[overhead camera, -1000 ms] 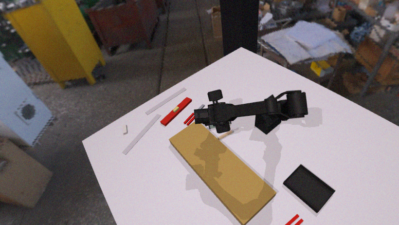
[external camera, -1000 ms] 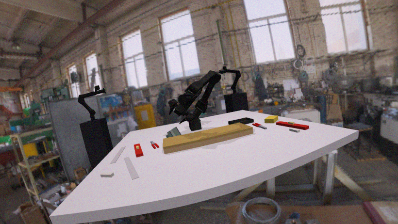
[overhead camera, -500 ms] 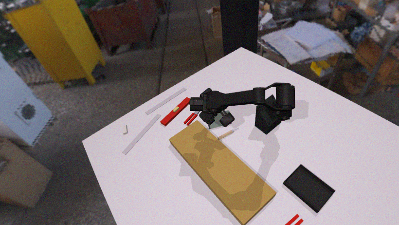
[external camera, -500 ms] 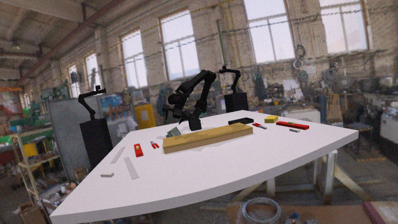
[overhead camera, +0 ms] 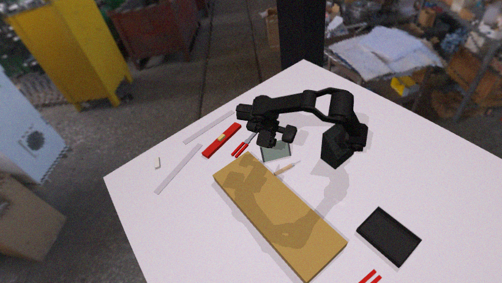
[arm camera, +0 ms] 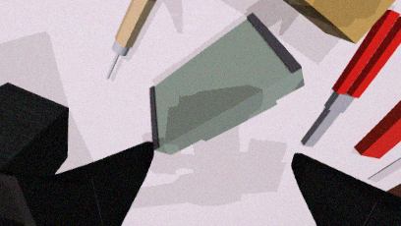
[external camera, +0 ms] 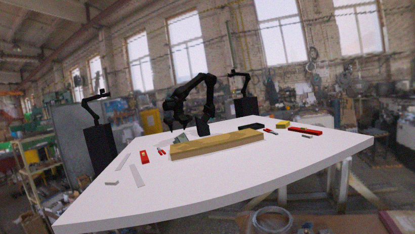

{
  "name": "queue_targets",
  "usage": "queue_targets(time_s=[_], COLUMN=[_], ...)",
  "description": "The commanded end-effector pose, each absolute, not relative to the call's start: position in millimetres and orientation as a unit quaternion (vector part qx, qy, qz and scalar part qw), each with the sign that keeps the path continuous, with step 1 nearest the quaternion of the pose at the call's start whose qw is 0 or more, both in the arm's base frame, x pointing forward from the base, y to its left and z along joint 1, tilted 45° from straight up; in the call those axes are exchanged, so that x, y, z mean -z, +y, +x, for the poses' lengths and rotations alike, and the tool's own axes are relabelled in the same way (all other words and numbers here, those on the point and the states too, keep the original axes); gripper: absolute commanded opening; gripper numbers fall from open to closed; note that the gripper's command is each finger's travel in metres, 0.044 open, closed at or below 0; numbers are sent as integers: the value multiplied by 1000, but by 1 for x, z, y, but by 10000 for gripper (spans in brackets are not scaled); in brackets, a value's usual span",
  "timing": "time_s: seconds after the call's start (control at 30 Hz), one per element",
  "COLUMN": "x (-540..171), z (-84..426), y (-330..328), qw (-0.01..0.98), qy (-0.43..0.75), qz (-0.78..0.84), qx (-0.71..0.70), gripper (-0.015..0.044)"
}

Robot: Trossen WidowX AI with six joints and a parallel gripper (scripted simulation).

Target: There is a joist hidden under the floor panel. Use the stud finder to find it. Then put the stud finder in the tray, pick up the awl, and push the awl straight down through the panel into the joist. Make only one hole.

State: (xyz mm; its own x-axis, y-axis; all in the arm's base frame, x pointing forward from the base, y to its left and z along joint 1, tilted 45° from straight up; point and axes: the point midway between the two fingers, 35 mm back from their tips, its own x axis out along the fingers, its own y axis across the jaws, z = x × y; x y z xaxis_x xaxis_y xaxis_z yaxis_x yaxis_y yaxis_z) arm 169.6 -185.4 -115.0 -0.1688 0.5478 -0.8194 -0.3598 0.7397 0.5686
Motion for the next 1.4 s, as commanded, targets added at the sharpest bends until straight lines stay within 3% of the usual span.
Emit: queue_targets(time_s=[0.0, 1.37], x=[147, 164], z=[152, 157], y=[-191, -179], qw=[752, 755], qy=[399, 378], qz=[-60, -79], qx=[-521, -529], gripper=[440, 440])
